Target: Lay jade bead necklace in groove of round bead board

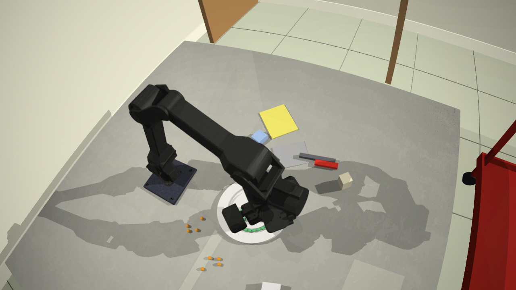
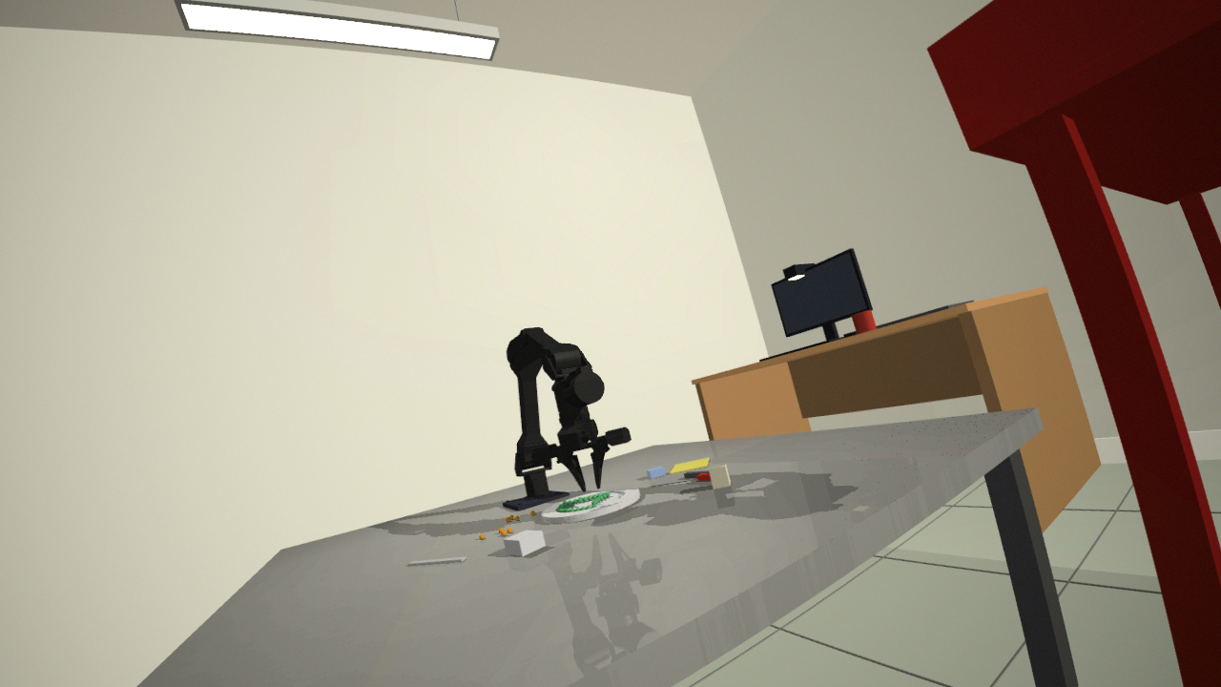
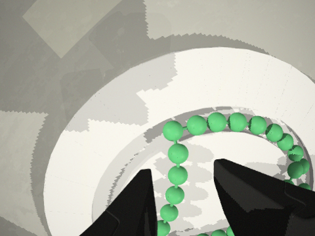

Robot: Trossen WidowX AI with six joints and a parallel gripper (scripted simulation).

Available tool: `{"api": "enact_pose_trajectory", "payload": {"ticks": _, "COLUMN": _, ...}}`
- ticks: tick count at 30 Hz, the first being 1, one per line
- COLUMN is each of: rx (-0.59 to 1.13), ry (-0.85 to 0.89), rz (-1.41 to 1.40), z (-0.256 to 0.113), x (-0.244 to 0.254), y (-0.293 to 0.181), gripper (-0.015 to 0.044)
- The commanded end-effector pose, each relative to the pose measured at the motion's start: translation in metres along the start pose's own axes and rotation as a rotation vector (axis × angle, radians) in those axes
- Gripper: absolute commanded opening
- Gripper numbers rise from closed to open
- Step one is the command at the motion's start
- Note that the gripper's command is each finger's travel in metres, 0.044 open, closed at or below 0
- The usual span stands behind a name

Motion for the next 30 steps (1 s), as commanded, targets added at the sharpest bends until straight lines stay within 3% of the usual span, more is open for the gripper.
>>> {"api": "enact_pose_trajectory", "payload": {"ticks": 1, "rx": 0.006, "ry": -0.004, "rz": -0.002, "z": 0.008, "x": -0.001, "y": -0.001, "gripper": 0.0120}}
{"api": "enact_pose_trajectory", "payload": {"ticks": 19, "rx": 0.011, "ry": -0.006, "rz": -0.007, "z": 0.028, "x": -0.002, "y": -0.002, "gripper": 0.0120}}
{"api": "enact_pose_trajectory", "payload": {"ticks": 24, "rx": 0.007, "ry": -0.005, "rz": -0.002, "z": 0.026, "x": -0.001, "y": -0.002, "gripper": 0.0000}}
{"api": "enact_pose_trajectory", "payload": {"ticks": 30, "rx": 0.007, "ry": -0.005, "rz": -0.002, "z": 0.026, "x": -0.001, "y": -0.002, "gripper": 0.0000}}
Point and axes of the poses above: the point midway between the two fingers, 35 mm back from their tips, its own z axis out along the fingers, its own x axis across the jaws, y = z × x, the point moved 1 cm from there along -z, back along the fingers, and after that the axes turned 3 degrees about z, right-handed, at the moved point
